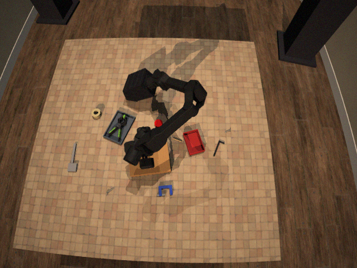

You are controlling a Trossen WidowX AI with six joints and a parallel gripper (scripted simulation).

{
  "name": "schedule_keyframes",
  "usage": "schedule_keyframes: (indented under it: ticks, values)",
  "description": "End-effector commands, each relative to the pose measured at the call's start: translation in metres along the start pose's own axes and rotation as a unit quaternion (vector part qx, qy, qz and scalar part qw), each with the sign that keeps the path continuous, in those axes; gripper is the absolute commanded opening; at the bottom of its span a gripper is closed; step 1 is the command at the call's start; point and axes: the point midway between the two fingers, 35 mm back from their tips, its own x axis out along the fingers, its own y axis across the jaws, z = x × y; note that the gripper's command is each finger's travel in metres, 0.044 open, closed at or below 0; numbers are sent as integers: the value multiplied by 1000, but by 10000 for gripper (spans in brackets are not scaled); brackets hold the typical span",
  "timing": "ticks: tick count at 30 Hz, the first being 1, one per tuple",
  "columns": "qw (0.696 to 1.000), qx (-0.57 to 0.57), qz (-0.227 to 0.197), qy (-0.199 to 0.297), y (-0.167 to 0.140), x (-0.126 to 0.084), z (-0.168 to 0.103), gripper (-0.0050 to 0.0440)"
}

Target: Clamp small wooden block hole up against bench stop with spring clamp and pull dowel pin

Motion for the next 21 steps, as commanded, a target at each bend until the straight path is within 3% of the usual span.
schedule_keyframes:
  ticks: [1, 21]
  values:
    - [1000, 3, -1, 3, -1, 8, 0, 0]
    - [1000, 3, -1, 4, -2, 35, -2, 0]
